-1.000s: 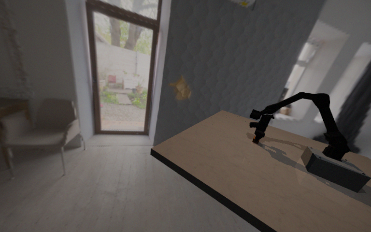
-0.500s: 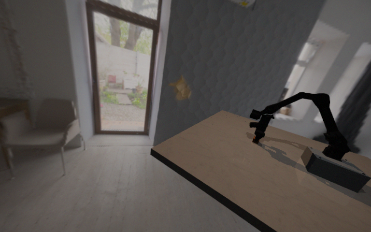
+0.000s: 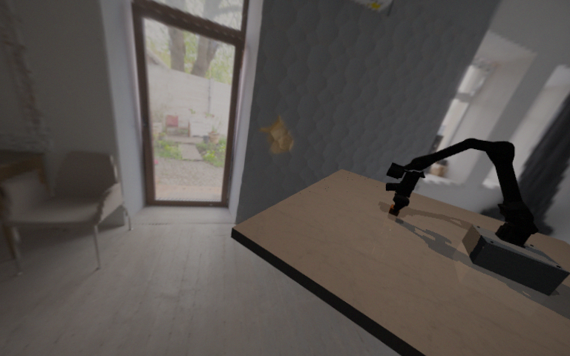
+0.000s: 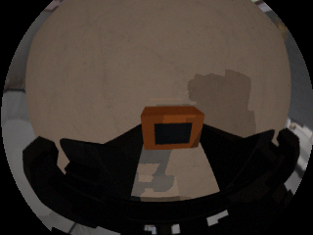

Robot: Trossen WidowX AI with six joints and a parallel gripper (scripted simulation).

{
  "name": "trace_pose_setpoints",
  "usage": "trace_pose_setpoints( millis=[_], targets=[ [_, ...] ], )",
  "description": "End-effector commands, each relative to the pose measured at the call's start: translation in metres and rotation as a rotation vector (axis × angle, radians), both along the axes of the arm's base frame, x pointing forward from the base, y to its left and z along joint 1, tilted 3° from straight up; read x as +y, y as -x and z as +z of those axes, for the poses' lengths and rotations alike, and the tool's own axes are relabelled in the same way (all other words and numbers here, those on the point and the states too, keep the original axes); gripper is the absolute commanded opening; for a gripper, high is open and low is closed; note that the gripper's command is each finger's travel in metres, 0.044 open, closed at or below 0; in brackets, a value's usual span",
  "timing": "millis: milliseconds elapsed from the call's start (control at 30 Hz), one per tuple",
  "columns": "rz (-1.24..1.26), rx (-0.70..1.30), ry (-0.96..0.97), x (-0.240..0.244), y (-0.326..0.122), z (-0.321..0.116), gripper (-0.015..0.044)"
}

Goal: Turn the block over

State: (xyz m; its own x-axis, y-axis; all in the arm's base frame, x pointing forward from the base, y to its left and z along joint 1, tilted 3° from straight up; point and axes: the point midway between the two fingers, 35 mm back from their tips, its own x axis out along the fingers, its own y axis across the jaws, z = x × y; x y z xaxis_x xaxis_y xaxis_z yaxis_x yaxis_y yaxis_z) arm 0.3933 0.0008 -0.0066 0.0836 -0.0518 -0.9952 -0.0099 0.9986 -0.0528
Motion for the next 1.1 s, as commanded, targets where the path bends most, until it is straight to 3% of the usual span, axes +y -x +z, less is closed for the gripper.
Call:
trace_pose_setpoints(
  millis=[0, 1067],
  targets=[
    [0.008, -0.057, -0.003, 0.000, -0.001, -0.002, 0.0000],
    [0.032, -0.507, -0.007, 0.000, 0.008, -0.005, 0.0000]
  ],
)
